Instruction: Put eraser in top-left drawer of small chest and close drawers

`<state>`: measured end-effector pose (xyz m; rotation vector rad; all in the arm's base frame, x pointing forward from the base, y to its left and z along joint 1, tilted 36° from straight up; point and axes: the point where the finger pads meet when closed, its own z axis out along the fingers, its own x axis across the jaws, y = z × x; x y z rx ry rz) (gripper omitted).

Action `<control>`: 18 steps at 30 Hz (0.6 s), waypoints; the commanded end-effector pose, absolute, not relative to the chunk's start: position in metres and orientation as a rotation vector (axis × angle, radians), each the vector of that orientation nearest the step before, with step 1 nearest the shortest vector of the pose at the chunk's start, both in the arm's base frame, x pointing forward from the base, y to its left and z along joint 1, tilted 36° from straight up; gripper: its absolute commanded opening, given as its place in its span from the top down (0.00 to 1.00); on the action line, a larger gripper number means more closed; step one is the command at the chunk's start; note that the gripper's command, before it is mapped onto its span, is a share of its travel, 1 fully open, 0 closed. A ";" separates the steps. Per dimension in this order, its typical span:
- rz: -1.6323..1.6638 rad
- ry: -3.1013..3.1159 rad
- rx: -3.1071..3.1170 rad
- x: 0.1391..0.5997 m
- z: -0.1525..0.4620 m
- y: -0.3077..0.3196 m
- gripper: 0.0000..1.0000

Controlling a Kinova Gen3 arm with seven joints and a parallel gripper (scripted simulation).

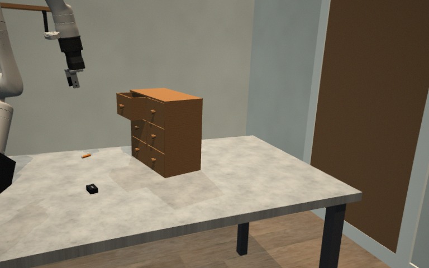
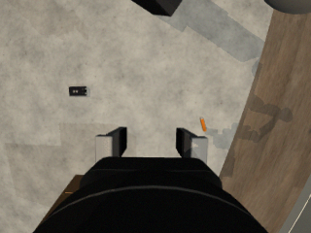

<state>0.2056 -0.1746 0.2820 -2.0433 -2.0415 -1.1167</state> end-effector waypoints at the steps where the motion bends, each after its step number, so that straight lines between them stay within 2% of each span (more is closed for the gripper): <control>1: -1.192 -2.030 -2.073 0.210 0.279 -0.174 0.00; 18: -1.521 -1.971 -2.178 0.237 0.262 -0.160 0.00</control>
